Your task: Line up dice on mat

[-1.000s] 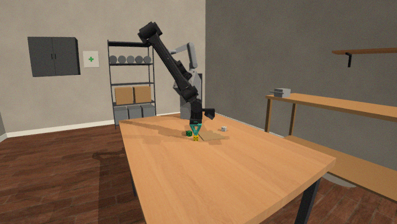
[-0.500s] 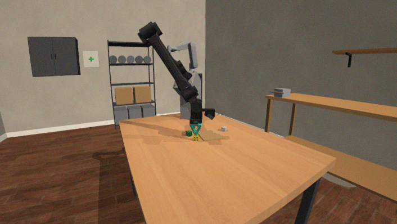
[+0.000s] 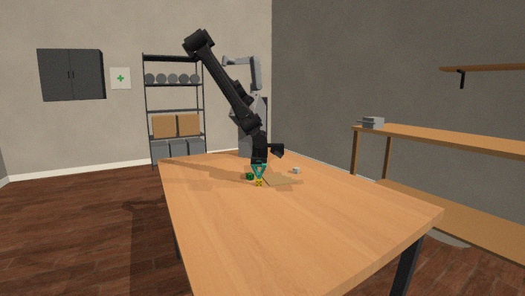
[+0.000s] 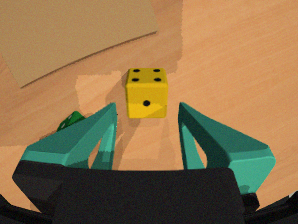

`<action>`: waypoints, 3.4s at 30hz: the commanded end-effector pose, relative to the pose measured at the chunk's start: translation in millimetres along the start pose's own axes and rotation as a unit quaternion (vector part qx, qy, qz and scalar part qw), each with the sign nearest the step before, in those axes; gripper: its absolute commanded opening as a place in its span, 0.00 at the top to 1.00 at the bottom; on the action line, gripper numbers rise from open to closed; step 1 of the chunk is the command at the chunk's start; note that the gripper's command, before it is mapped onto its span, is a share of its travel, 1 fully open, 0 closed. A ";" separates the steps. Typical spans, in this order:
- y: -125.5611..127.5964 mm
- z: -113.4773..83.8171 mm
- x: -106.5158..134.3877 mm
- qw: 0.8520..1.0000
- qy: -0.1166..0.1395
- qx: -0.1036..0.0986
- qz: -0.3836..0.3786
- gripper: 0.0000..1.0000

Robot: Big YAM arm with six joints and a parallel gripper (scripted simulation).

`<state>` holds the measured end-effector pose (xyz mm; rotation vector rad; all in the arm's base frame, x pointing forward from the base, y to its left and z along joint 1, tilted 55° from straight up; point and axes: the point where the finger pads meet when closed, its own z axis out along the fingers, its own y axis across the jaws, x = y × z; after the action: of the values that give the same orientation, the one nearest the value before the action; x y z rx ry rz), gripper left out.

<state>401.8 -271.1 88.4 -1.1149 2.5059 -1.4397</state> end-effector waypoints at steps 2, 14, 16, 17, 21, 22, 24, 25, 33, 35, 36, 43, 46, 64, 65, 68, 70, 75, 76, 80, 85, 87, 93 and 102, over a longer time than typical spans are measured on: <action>-2.8 1.1 2.7 1.000 0.000 0.000 -0.002 0.55; -2.3 1.1 2.9 1.000 0.000 0.000 -0.002 0.55; -2.0 1.0 3.0 1.000 0.000 0.001 -0.002 0.55; -1.8 1.0 3.0 1.000 0.000 0.001 -0.002 0.55; -1.4 1.0 3.0 1.000 0.000 0.001 -0.001 0.55; -1.3 1.0 3.0 1.000 0.000 0.001 -0.001 0.55; -1.3 0.9 3.0 1.000 0.000 0.001 -0.001 0.55; -1.3 0.9 3.0 1.000 0.000 0.001 -0.001 0.55; -1.3 0.9 3.0 1.000 0.000 0.001 -0.001 0.55; -1.3 0.9 3.0 1.000 0.000 0.001 -0.001 0.55; -1.3 0.9 3.0 1.000 0.000 0.001 -0.001 0.55; -1.3 0.9 3.0 1.000 0.000 0.001 -0.001 0.55; -1.3 0.9 3.0 1.000 0.000 0.001 -0.001 0.55; -0.8 4.2 -1.2 1.000 -0.002 0.002 -0.003 0.55; -1.9 5.9 0.5 1.000 -0.001 0.002 -0.002 0.55; -2.2 10.5 2.4 1.000 0.001 0.002 -0.001 0.55; -2.1 14.1 2.4 1.000 0.001 0.002 -0.001 0.55; -1.8 24.9 2.5 1.000 0.001 0.002 -0.001 0.55; -1.8 27.2 2.5 1.000 0.001 0.002 -0.001 0.55; -1.7 31.3 2.6 1.000 0.001 0.002 -0.001 0.55; -1.5 38.7 2.9 1.000 0.001 0.002 -0.001 0.55; -1.4 40.2 2.9 1.000 0.002 0.002 -0.001 0.55; 0.5 36.4 -1.3 1.000 -0.003 0.001 -0.004 0.55; 0.5 36.4 -1.3 1.000 -0.003 0.001 -0.004 0.55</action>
<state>414.4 -298.1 68.0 -1.1140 2.5076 -1.4393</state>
